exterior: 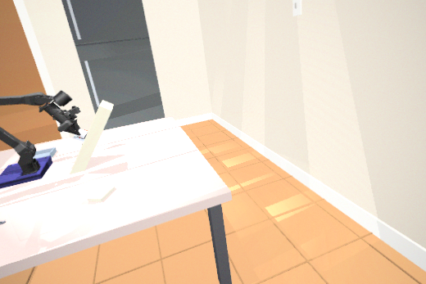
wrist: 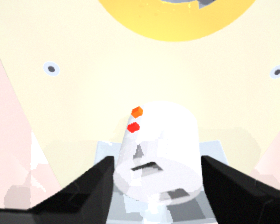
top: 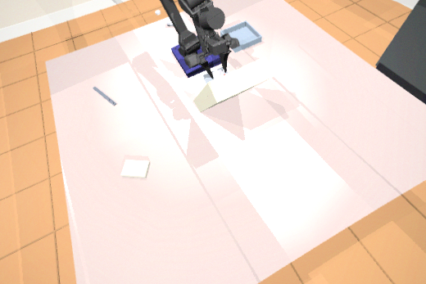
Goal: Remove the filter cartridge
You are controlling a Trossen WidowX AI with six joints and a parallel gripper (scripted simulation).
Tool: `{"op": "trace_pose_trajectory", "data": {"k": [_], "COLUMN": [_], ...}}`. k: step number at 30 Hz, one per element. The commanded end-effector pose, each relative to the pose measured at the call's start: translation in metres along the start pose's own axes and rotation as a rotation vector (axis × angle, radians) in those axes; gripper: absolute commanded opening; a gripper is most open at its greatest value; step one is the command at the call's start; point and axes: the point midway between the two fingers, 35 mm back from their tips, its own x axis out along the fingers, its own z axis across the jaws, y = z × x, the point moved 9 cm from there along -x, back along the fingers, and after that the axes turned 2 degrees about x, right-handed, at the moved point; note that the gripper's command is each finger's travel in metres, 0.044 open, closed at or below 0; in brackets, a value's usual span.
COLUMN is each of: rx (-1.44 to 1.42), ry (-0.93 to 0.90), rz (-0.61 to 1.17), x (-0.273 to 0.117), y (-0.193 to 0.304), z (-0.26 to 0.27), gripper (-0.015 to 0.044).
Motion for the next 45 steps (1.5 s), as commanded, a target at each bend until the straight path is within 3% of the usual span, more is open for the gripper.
{"op": "trace_pose_trajectory", "data": {"k": [1, 3, 11, 18, 35, 45], "rx": [0.001, 0.001, 0.001, 0.0, 0.0, 0.004], "ry": [0.002, 0.002, 0.001, -0.001, -0.001, -0.005], "rz": [-0.001, -0.001, -0.001, -0.001, 0.003, 0.012], "x": [-0.001, -0.001, -0.006, -0.017, -0.098, -0.096], "y": [0.0, 0.0, -0.011, -0.024, -0.028, -0.03], "z": [0.0, 0.0, 0.0, 0.001, 0.001, 0.021], "gripper": [0.0211, 0.0198, 0.0, 0.0, 0.0, 0.0]}}
